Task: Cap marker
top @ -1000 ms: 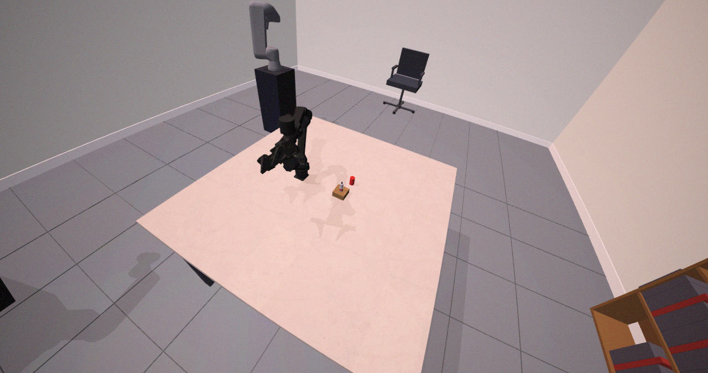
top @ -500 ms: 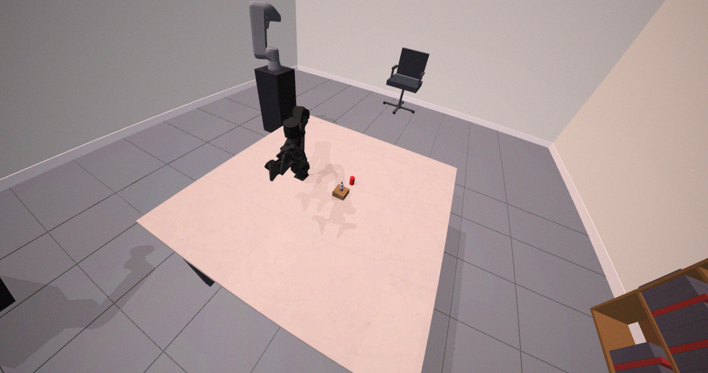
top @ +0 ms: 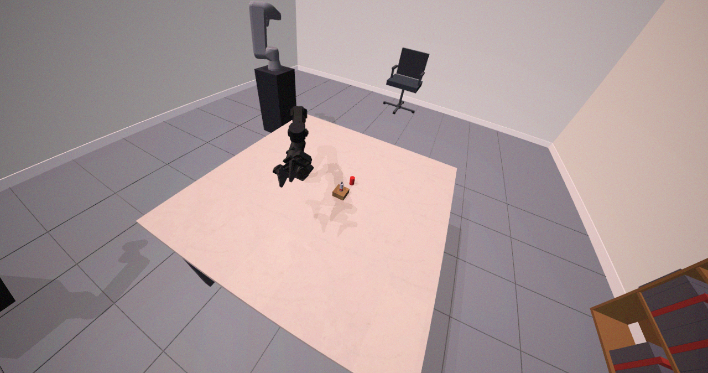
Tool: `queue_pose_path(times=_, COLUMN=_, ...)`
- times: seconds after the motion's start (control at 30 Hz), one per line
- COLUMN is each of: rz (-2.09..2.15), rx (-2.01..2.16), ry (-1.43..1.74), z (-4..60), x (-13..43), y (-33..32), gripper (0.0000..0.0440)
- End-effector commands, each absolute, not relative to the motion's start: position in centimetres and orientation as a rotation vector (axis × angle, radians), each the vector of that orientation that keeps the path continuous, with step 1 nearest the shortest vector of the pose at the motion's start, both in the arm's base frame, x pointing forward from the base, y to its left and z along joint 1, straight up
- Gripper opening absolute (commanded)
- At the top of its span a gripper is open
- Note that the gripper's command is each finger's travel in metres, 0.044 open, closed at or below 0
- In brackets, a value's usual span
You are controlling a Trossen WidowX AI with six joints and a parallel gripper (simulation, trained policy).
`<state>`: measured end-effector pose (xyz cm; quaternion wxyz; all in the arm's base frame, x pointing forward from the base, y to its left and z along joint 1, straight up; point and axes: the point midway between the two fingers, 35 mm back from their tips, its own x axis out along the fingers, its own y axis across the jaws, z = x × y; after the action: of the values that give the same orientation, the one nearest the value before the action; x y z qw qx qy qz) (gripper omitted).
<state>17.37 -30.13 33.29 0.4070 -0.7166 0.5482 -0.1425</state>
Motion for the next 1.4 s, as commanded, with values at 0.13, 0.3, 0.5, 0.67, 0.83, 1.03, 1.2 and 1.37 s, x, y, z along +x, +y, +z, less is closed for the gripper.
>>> queue_pose_path(times=0.13, rz=-0.316, rx=-1.764, ry=1.365, z=32.5, x=18.6, y=-29.7, gripper=0.0309)
queue_pose_path(times=0.3, rz=-0.279, rx=-1.736, ry=1.351, z=31.8, x=19.6, y=-29.3, gripper=0.031)
queue_pose_path(times=0.5, rz=-0.235, rx=-1.701, ry=1.335, z=31.0, x=20.7, y=-28.8, gripper=0.031)
queue_pose_path(times=0.67, rz=-0.199, rx=-1.672, ry=1.323, z=30.3, x=21.7, y=-28.3, gripper=0.0311)
queue_pose_path(times=0.83, rz=-0.164, rx=-1.644, ry=1.313, z=29.6, x=22.6, y=-27.7, gripper=0.0311)
queue_pose_path(times=1.03, rz=-0.121, rx=-1.611, ry=1.301, z=28.7, x=23.8, y=-27.1, gripper=0.0311)
queue_pose_path(times=1.2, rz=-0.086, rx=-1.585, ry=1.292, z=28.0, x=24.8, y=-26.4, gripper=0.0311)
queue_pose_path(times=1.37, rz=-0.05, rx=-1.559, ry=1.284, z=27.3, x=25.8, y=-25.7, gripper=0.0311)
